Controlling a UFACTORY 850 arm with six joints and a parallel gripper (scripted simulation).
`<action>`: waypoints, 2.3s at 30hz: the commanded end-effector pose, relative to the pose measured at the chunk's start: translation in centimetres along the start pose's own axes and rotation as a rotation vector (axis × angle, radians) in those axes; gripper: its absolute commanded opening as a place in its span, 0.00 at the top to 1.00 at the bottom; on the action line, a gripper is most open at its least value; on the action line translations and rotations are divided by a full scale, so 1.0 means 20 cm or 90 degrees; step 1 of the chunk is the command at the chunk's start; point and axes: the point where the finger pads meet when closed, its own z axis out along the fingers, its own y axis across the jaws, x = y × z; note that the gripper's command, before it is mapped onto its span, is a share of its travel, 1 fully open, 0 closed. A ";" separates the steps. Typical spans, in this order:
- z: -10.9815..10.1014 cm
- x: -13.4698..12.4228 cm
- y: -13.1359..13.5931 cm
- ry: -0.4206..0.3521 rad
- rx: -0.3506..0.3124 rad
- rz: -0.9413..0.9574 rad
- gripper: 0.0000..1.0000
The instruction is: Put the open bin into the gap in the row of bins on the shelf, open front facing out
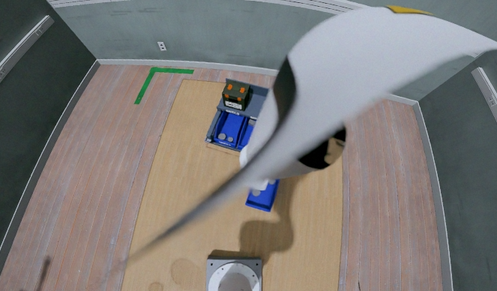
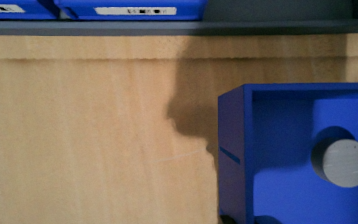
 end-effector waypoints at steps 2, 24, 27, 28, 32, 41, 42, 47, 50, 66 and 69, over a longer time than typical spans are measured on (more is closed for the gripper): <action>0.00 0.01 0.04 0.001 0.000 0.000 1.00; 0.00 0.01 0.04 0.001 0.000 0.000 1.00; 0.00 0.01 0.04 0.001 0.000 0.000 1.00; 0.00 0.01 0.04 0.001 0.000 0.000 1.00; 0.00 0.01 0.03 0.001 0.000 0.000 1.00; 0.00 0.01 0.03 0.001 0.000 0.000 1.00; 0.00 0.01 0.03 0.001 0.000 0.000 1.00; 0.00 0.05 0.02 0.001 0.000 0.000 1.00; 0.00 0.08 0.02 0.001 0.000 0.000 1.00; 0.00 0.19 0.02 0.001 0.000 0.000 1.00; 0.00 0.19 0.02 0.001 0.000 0.000 1.00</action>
